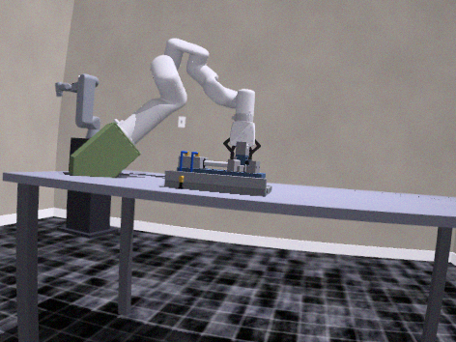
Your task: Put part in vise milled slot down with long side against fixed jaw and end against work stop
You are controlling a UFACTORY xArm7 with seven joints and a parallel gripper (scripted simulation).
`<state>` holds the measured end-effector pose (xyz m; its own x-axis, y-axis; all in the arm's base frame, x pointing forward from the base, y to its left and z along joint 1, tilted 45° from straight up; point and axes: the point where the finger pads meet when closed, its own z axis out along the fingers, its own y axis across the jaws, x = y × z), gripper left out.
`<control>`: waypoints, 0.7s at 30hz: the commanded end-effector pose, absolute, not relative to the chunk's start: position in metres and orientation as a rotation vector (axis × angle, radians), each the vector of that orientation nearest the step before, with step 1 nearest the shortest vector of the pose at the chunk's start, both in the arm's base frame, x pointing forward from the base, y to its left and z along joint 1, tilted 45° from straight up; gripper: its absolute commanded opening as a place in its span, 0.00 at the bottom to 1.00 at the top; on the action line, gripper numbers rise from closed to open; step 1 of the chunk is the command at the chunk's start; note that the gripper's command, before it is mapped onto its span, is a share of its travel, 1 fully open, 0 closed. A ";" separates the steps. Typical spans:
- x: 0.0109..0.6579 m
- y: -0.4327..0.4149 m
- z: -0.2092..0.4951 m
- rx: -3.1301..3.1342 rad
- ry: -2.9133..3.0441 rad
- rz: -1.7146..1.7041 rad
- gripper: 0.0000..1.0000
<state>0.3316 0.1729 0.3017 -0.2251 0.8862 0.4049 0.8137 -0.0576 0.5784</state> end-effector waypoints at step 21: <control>0.282 0.130 0.368 1.891 2.086 1.158 0.00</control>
<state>0.2892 0.1365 0.3577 -0.2245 0.8865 0.4046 0.8133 -0.0583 0.5789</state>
